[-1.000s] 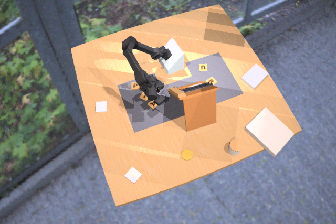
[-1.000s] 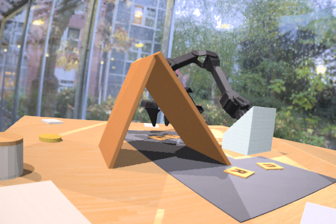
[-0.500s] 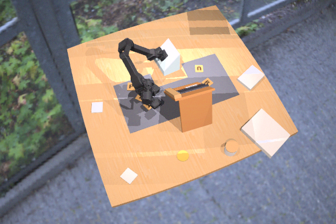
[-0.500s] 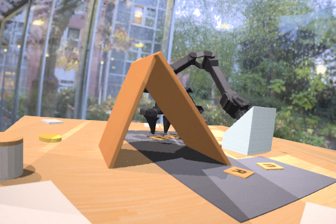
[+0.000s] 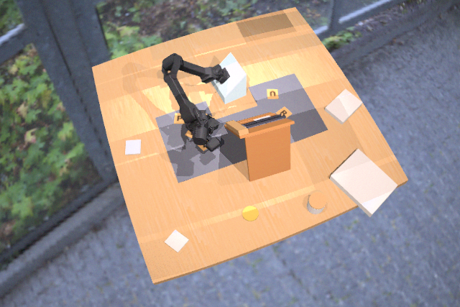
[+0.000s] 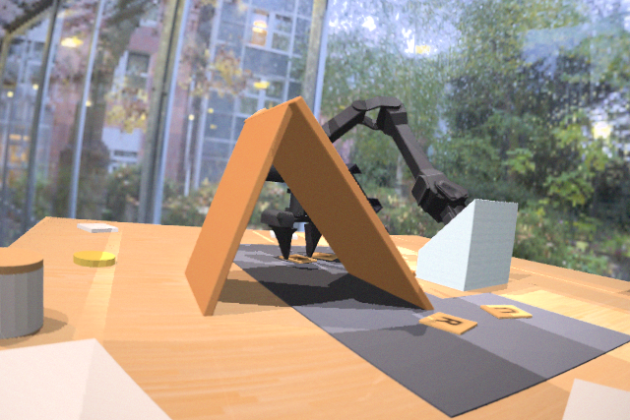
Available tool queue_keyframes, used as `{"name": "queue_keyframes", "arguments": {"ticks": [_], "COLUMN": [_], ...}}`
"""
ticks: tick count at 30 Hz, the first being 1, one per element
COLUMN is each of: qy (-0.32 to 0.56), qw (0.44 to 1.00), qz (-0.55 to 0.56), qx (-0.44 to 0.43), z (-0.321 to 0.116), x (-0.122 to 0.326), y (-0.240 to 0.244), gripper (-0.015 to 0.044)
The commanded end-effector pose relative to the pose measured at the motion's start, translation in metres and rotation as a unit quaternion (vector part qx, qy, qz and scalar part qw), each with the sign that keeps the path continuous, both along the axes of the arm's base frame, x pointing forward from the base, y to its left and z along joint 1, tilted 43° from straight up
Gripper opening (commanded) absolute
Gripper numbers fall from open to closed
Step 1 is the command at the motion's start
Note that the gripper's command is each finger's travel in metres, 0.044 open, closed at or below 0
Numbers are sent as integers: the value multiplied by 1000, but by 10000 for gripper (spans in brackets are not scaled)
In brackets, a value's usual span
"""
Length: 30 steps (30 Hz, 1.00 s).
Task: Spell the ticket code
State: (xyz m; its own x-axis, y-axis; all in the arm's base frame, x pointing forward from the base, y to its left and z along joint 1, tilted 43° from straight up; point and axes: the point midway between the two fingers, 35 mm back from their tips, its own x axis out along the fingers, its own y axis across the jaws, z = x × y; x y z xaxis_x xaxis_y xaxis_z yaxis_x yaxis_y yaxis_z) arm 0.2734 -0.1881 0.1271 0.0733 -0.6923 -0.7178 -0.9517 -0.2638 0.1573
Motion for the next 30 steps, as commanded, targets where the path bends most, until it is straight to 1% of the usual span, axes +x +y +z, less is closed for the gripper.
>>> {"name": "queue_keyframes", "arguments": {"ticks": [1, 6, 22, 30], "qy": [2, 2, 2, 2], "qw": [1000, 1000, 1000, 1000], "qz": [3, 3, 3, 3], "qx": [2, 2, 2, 3], "z": [-3, -3, -3, 1], "x": [1, 1, 0, -1], "y": [0, 0, -1, 4], "gripper": [340, 340, 233, 23]}}
